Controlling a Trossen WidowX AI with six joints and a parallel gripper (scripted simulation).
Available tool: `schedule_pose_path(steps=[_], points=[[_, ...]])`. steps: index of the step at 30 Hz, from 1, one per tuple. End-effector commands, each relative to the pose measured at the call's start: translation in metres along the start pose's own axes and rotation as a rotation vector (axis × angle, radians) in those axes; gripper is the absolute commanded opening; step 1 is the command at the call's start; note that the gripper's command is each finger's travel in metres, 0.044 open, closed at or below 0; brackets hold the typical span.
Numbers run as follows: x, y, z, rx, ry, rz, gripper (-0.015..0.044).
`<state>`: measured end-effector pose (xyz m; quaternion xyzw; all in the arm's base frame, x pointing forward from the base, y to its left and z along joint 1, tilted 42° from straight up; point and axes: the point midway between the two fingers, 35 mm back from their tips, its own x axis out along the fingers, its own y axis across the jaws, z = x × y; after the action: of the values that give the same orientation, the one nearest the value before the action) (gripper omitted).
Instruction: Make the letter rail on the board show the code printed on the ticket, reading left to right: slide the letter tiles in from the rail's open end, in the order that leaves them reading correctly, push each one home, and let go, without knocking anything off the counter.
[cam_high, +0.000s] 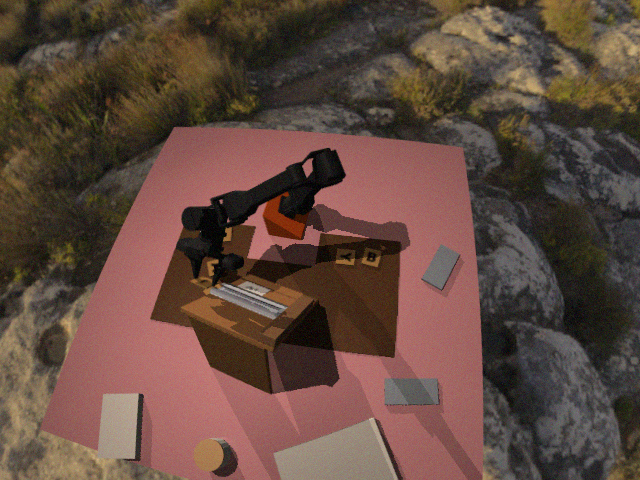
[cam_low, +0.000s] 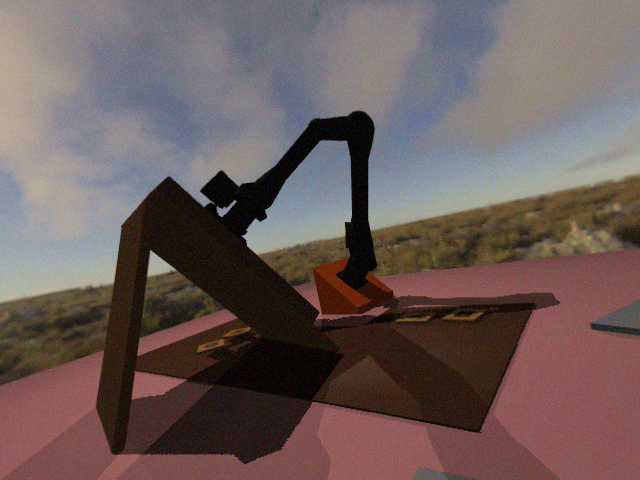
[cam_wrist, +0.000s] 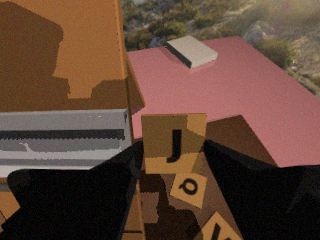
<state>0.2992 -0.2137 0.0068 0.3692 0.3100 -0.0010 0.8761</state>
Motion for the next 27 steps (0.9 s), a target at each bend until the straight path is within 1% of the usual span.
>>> schedule_pose_path(steps=[1,27], points=[[0.0,0.002,0.0,0.002,-0.001,-0.005,0.0],[0.0,0.015,0.0,0.002,0.0,-0.004,0.0]])
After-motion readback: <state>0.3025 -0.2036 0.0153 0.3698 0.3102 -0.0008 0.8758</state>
